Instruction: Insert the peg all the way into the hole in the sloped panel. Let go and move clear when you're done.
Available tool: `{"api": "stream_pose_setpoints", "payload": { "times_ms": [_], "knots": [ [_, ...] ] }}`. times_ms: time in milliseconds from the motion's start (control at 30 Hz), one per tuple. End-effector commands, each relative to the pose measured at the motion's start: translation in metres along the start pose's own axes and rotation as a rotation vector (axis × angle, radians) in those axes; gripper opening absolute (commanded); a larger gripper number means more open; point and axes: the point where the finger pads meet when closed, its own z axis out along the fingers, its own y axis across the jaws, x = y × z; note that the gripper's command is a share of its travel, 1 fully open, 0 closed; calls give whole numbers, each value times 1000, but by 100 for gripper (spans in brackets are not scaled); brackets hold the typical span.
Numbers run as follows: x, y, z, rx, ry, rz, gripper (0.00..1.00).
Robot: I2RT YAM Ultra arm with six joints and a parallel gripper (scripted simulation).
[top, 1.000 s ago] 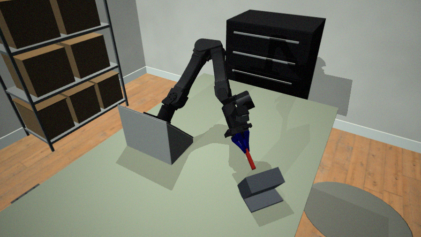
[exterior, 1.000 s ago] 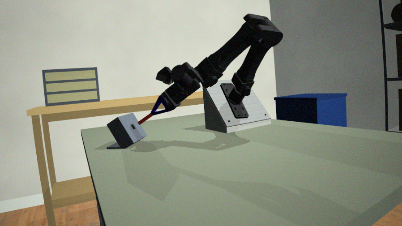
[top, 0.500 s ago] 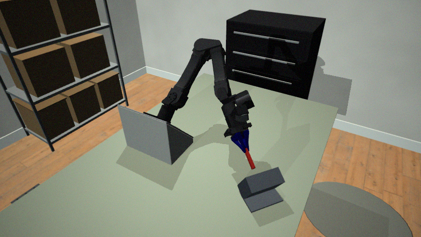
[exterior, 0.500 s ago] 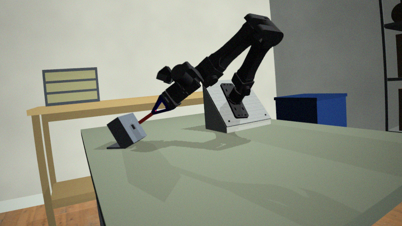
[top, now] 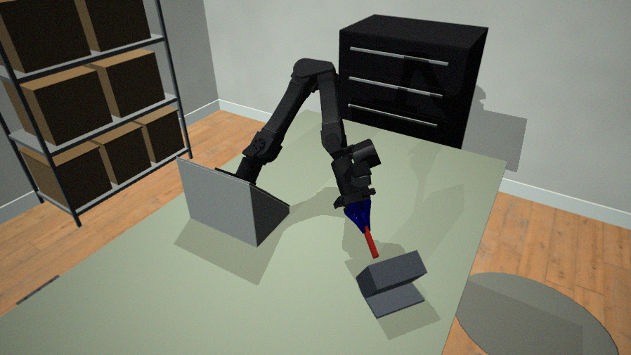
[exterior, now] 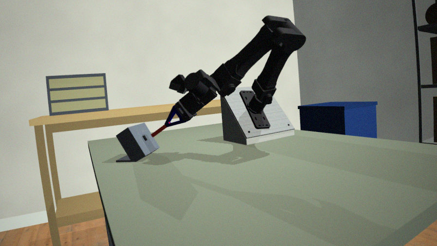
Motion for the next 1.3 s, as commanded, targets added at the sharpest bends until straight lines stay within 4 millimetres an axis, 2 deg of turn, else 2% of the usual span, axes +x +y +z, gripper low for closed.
{"api": "stream_pose_setpoints", "payload": {
  "times_ms": [0, 467, 1067, 1267],
  "knots": [
    [-22, 12, -9, -21, -54, 14, 0],
    [-26, 23, -18, -21, -54, 14, 0],
    [-28, 24, 1, -21, -55, 14, 0],
    [-29, 29, 1, -22, -55, 14, 0]
  ]
}}
